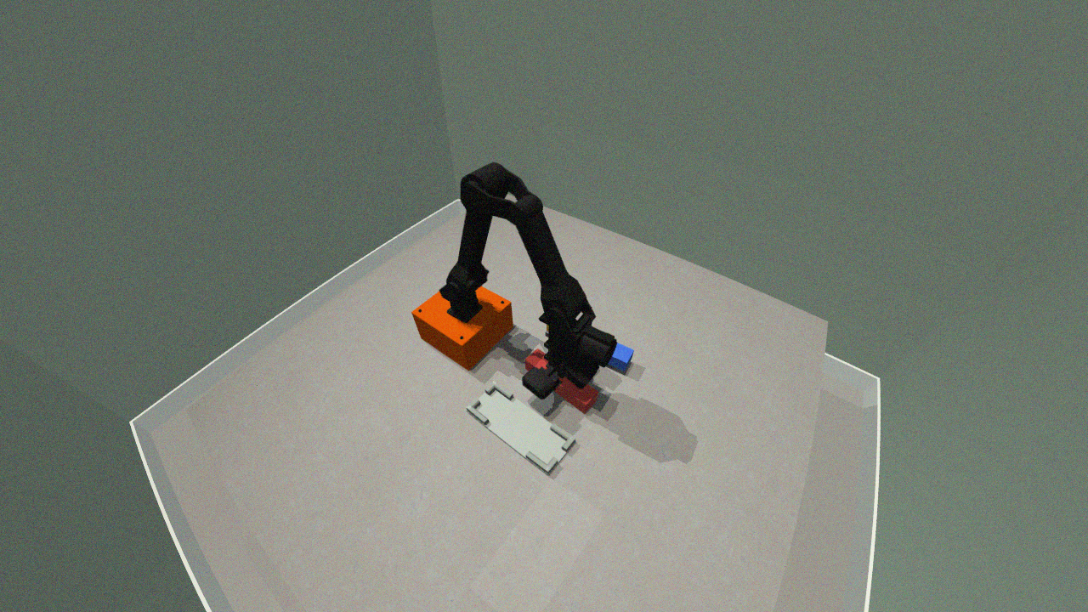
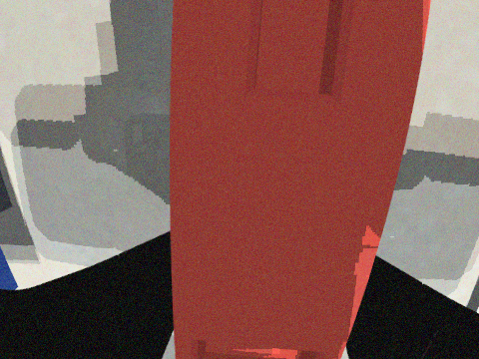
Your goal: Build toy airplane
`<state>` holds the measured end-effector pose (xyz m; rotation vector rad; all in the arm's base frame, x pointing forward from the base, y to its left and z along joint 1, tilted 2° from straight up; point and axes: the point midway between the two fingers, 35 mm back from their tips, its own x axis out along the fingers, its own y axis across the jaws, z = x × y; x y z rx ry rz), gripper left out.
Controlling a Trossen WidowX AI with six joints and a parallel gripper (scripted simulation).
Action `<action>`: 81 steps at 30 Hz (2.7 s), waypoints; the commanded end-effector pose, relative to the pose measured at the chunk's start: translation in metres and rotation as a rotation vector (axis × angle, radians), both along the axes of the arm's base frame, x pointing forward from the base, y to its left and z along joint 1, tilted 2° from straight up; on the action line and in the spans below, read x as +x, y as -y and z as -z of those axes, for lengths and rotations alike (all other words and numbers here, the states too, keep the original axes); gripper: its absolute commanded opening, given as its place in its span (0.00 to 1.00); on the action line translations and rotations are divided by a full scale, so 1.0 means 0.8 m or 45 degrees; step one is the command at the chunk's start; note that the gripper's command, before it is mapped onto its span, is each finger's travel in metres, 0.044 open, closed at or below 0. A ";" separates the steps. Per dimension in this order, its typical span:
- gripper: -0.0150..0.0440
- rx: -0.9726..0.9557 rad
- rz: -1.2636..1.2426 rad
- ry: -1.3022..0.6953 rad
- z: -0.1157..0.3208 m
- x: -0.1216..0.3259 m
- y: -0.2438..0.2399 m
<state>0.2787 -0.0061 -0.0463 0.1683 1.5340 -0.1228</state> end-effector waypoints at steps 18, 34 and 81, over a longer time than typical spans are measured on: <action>0.25 0.010 -0.013 0.019 -0.034 0.009 0.005; 0.25 0.008 0.007 0.016 -0.095 0.009 0.005; 0.25 0.002 0.053 -0.012 -0.118 -0.005 0.095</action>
